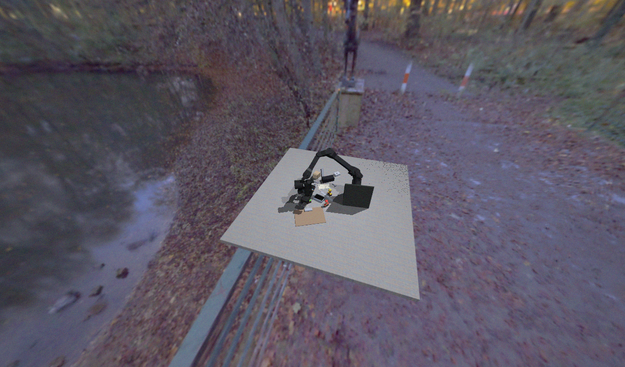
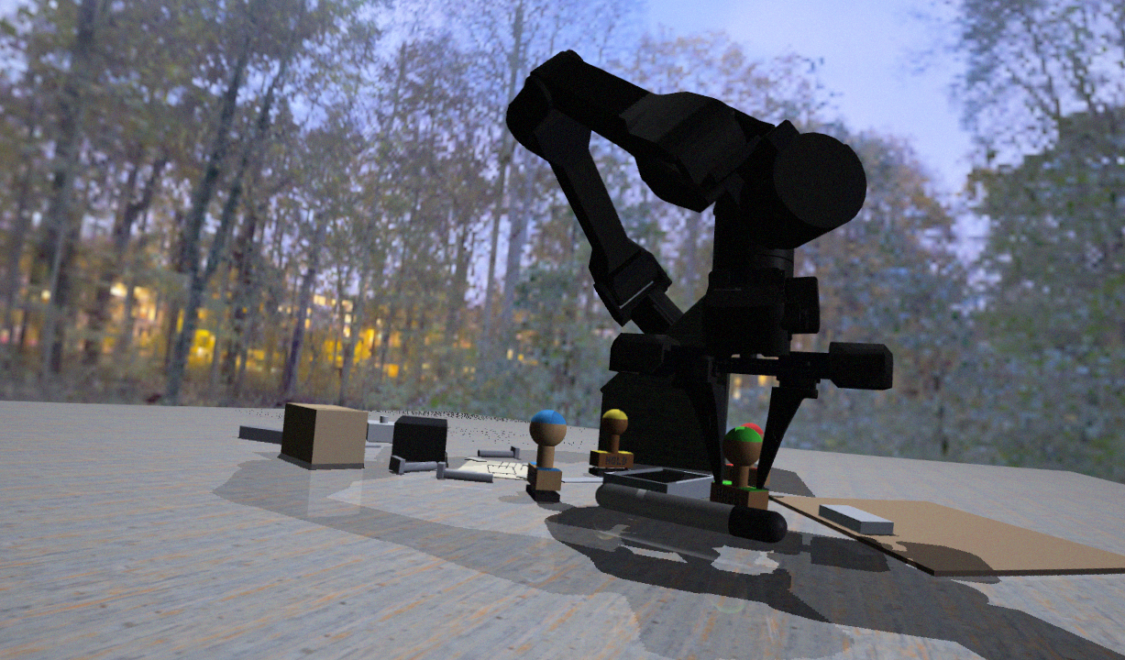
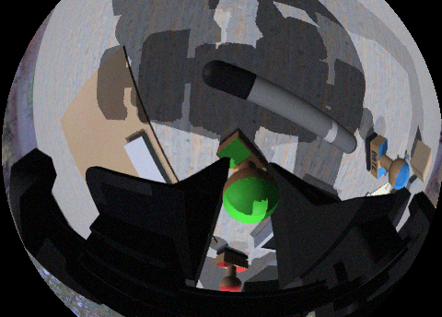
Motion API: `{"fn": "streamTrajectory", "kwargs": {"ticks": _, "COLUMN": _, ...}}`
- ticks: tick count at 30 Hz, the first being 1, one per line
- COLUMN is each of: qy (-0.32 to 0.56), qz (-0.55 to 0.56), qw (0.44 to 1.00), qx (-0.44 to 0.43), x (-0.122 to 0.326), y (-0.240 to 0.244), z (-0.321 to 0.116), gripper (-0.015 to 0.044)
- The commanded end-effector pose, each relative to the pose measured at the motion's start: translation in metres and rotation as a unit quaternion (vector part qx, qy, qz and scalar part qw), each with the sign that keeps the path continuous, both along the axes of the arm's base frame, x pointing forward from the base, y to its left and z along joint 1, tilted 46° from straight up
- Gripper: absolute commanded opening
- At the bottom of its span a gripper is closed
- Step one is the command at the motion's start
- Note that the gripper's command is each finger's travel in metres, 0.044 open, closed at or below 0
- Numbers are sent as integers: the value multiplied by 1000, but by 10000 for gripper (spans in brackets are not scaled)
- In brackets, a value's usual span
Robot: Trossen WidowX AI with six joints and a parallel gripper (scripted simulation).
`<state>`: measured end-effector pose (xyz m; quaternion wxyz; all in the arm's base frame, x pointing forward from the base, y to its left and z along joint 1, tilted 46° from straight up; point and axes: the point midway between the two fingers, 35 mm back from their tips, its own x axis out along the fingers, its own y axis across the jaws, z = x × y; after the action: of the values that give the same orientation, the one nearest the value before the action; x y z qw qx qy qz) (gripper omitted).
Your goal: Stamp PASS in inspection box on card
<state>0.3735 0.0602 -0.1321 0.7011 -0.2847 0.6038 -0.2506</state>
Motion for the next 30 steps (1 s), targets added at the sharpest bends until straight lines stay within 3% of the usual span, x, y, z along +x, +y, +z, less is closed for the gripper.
{"fn": "streamTrajectory", "kwargs": {"ticks": 1, "qy": -1, "qz": -2, "qw": 1000, "qx": 1, "x": 0, "y": 2, "z": 2, "gripper": 0}}
{"fn": "streamTrajectory", "kwargs": {"ticks": 30, "qy": -1, "qz": -1, "qw": 1000, "qx": 2, "x": -1, "y": 12, "z": 11, "gripper": 0}}
